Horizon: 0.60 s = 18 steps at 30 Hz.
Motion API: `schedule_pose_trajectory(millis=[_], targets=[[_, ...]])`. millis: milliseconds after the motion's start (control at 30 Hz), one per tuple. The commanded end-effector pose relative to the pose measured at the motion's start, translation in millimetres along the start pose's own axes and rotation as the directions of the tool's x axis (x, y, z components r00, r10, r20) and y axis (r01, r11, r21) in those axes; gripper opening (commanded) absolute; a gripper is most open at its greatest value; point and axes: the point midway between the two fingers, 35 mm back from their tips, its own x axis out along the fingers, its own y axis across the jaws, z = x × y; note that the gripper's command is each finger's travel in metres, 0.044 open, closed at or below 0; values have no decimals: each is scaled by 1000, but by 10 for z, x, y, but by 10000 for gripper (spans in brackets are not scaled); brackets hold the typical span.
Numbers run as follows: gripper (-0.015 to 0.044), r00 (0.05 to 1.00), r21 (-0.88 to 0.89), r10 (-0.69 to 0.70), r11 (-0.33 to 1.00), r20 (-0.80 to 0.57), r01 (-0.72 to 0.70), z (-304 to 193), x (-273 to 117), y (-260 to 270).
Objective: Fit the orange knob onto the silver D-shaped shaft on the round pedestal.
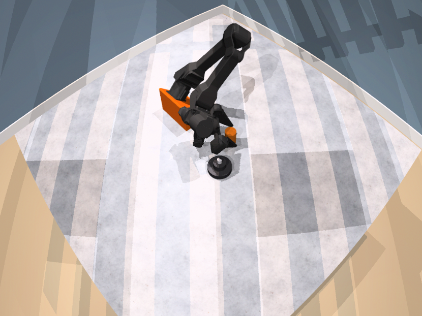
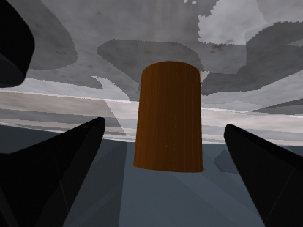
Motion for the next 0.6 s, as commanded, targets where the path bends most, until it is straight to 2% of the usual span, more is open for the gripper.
schedule_pose_trajectory(millis=[0, 200, 567], targets=[[440, 999, -3, 40, 999, 19, -40, 16, -77, 82], [440, 996, 12, 69, 998, 56, -69, -67, -226, 92], [440, 998, -23, 37, 999, 51, -35, -495, -458, 29]])
